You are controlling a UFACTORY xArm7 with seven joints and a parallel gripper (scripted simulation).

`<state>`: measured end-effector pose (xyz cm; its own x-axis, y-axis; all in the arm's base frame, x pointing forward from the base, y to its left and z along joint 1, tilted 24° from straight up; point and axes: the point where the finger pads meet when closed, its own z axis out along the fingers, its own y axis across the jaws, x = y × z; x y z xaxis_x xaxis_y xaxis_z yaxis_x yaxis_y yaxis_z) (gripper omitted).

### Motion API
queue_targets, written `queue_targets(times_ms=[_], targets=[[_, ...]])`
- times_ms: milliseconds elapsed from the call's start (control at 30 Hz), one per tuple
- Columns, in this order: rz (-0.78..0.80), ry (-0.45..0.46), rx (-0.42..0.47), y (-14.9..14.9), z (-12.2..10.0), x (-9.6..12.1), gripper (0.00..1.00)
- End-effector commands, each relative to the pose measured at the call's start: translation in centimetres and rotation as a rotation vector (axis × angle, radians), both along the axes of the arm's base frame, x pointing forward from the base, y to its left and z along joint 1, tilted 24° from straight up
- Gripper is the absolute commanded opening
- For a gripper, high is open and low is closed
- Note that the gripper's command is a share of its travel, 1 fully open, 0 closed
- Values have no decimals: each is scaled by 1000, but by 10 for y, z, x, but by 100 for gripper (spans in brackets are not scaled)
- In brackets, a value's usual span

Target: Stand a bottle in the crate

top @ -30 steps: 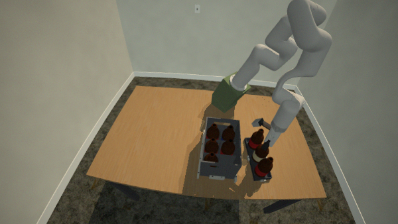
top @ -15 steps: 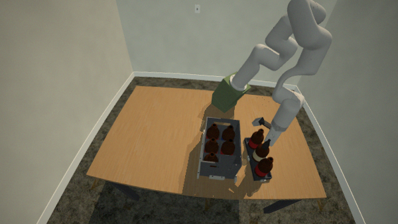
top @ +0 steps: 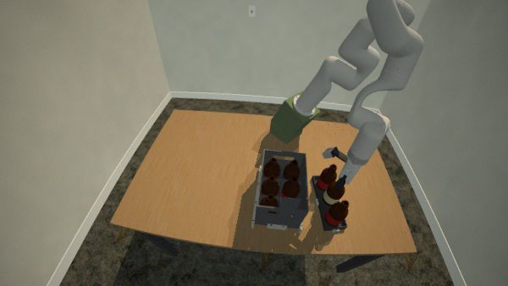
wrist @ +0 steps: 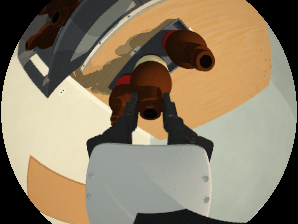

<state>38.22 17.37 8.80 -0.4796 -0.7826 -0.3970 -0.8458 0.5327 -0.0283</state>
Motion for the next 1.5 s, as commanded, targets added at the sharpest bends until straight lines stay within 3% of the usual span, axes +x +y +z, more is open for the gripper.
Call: queue_targets(times_ms=[0, 467, 1467], targets=[[-1, -2, 0, -1, 3, 0, 0], [-1, -2, 0, -6, 15, -3, 0], [-1, -2, 0, -8, 17, -3, 0]])
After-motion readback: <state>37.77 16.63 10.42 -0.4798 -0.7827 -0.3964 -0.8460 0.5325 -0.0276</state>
